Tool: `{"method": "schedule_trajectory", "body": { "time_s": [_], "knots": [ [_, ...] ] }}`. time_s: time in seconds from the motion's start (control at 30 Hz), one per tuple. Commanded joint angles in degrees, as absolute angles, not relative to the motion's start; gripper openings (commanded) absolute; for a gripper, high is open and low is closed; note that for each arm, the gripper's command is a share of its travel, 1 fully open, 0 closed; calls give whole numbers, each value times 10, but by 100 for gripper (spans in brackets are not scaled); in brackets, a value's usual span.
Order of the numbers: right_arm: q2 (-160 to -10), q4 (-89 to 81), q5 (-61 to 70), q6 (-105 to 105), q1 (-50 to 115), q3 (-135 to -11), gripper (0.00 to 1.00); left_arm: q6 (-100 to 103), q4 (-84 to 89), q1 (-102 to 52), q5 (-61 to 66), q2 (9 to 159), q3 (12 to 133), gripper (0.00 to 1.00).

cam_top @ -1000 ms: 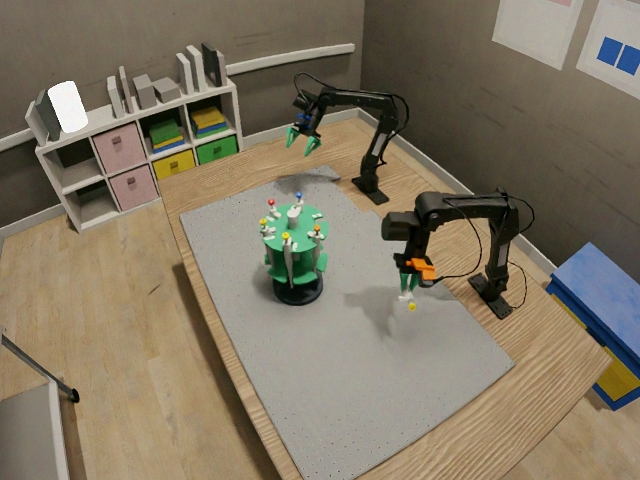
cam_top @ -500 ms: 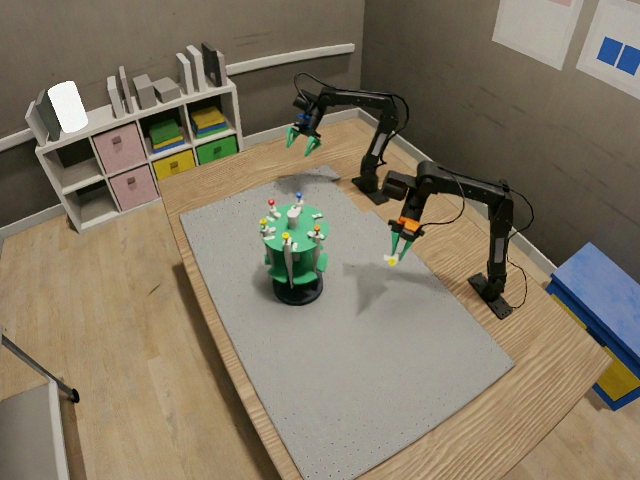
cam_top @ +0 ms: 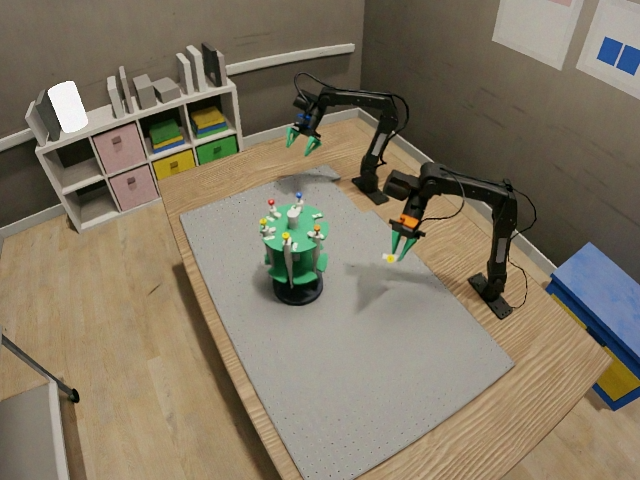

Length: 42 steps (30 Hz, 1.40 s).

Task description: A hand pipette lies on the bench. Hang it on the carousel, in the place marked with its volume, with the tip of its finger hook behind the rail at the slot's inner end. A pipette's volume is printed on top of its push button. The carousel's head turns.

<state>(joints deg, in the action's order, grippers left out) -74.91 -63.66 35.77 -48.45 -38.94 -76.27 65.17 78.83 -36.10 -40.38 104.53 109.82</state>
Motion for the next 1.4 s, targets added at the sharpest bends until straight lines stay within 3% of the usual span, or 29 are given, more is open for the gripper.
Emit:
{"method": "schedule_trajectory", "body": {
  "time_s": [0.0,0.2,0.8,1.37],
  "knots": [
    [-755,-631,371,-490,-396,-768,100,587,691,-356,-389,1015,1057,12],
    [-755,-631,371,-490,-396,-768,100,570,634,-376,-385,1045,1061,12],
    [-755,-631,371,-490,-396,-768,100,388,305,-390,-299,1022,903,12],
    [-755,-631,371,-490,-396,-768,100,283,104,-383,-250,1010,808,12]
  ]
}}
